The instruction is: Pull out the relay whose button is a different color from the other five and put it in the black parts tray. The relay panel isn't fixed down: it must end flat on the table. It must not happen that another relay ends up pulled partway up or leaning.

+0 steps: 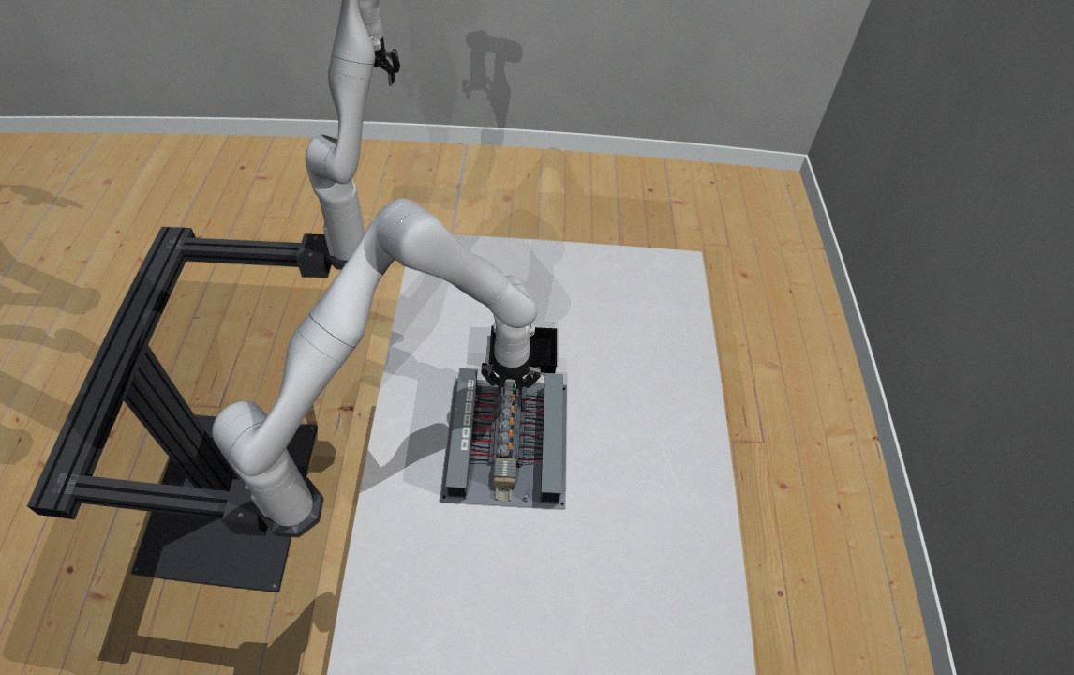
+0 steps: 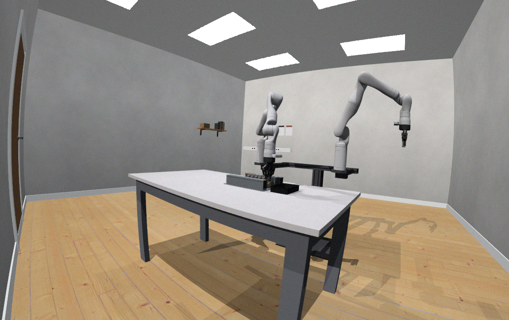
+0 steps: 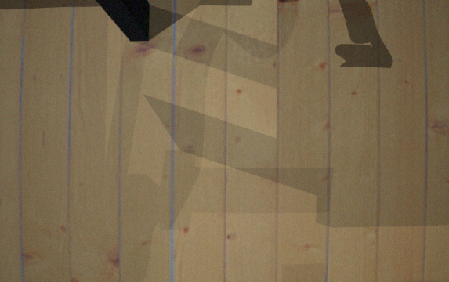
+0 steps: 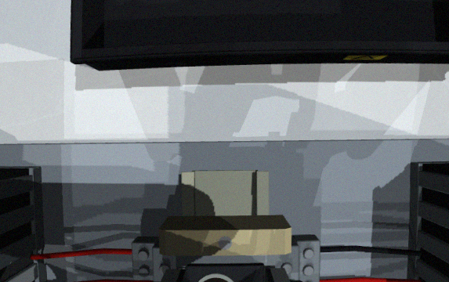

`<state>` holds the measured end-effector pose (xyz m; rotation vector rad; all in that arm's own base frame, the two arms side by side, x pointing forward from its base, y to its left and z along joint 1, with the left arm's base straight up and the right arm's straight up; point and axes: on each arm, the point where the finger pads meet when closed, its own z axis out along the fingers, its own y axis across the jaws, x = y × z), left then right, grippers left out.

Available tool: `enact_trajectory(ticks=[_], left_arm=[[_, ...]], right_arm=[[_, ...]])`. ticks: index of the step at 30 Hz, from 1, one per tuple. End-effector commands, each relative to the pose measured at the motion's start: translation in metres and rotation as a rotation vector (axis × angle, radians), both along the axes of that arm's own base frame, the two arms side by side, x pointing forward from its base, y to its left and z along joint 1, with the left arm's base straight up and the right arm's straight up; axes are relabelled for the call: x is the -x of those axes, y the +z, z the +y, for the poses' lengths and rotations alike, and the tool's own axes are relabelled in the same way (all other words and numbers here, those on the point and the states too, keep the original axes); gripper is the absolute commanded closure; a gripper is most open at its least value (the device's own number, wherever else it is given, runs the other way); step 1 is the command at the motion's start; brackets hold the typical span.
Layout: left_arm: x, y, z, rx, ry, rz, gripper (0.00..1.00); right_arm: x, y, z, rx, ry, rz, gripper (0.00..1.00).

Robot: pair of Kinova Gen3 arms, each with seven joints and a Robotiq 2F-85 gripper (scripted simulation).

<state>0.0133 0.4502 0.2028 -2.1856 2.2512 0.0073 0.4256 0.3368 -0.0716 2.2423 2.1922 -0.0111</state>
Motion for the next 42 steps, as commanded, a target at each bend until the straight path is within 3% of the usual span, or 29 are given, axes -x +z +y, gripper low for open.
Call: enact_trajectory(ticks=[1,31,42], left_arm=[[0.0,0.0006,0.0003,-0.001,0.0,0.0,0.002],[0.0,0.0006,0.0003,-0.001,0.0,0.0,0.002],[0.0,0.0006,0.0003,-0.001,0.0,0.0,0.002]], right_arm=[[-0.0006,0.001,0.0006,-0.002,0.0,-0.002,0.655],[-0.0006,0.001,0.0006,-0.001,0.0,-0.002,0.655],[0.0,0.0011,0.0006,-0.001,0.0,-0.026,0.655]])
